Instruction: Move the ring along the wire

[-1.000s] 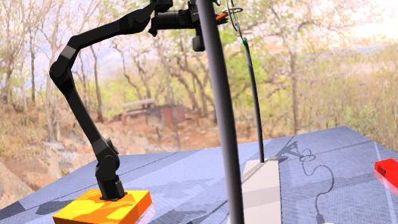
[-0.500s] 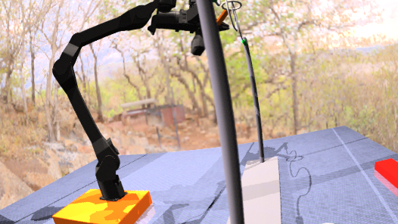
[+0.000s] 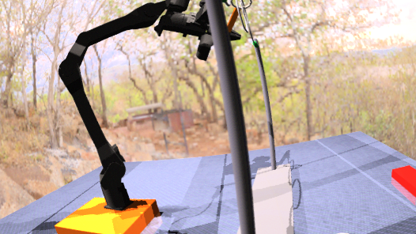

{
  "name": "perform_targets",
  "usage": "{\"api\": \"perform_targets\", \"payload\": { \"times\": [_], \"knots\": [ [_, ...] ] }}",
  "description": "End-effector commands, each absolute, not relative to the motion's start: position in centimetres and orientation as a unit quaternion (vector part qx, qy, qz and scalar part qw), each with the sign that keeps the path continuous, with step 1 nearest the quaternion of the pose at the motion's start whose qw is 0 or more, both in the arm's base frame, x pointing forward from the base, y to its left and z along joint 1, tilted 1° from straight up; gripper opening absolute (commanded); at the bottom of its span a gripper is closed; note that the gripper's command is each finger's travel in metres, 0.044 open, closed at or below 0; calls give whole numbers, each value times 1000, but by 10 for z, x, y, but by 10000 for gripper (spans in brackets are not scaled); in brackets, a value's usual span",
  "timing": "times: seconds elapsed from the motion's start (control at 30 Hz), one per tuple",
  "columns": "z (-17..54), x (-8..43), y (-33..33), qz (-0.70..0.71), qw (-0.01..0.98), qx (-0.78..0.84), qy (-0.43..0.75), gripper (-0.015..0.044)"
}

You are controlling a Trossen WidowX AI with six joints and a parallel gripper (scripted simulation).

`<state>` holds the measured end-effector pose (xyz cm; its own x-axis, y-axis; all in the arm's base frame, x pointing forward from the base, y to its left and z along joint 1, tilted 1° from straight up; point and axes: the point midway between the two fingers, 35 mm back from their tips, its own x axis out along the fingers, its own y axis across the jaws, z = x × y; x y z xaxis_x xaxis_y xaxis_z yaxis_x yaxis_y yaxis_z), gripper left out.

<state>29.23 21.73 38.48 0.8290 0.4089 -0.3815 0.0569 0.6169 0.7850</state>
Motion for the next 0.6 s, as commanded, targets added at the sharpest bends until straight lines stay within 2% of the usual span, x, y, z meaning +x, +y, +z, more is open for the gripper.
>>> {"api": "perform_targets", "payload": {
  "times": [0.0,0.57],
  "knots": [
    [382,293,214,93,877,386,272,-150],
    [364,295,191,41,943,194,268,-150]
  ]
}}
